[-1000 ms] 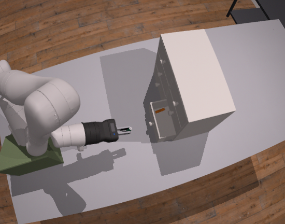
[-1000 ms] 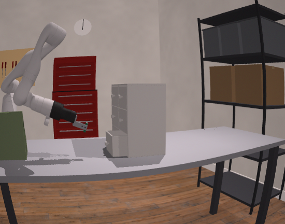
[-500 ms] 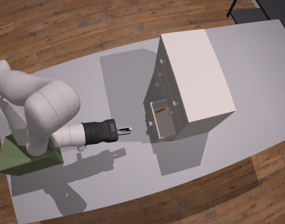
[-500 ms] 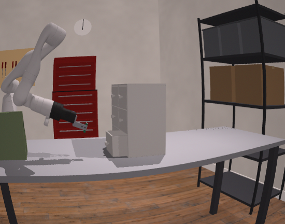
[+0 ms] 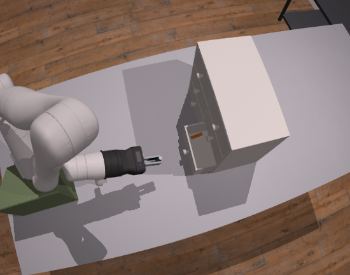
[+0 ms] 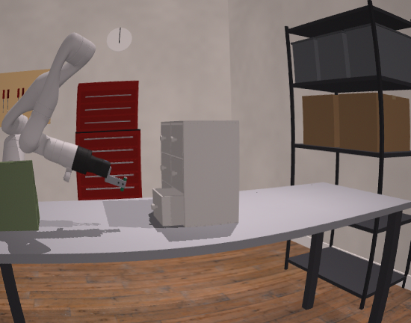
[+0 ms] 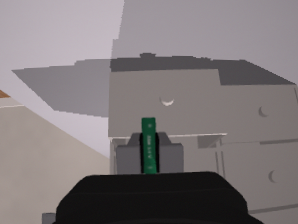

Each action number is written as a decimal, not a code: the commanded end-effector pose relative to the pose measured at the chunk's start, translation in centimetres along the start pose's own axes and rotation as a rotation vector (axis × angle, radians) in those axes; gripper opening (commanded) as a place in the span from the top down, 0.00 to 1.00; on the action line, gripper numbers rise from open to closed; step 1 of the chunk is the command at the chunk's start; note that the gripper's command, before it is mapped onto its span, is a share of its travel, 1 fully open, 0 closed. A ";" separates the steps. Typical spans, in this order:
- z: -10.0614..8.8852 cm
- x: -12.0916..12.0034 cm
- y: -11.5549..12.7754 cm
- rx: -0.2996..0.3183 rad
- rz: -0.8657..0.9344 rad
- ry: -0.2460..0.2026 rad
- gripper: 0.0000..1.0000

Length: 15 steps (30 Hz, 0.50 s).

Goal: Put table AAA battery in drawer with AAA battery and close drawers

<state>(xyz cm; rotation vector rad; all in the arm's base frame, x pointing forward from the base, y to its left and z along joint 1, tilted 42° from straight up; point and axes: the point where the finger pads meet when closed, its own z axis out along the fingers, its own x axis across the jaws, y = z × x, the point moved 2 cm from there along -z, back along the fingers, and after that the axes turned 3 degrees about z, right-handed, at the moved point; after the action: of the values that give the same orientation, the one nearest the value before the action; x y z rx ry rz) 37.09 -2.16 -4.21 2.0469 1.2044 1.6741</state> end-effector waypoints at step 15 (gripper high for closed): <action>0.9 0.0 0.4 -0.002 -0.002 0.001 0.76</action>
<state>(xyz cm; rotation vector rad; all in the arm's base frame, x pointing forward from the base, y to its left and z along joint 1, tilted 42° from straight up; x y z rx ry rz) 37.83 -2.12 -4.34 2.0517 1.2011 1.6725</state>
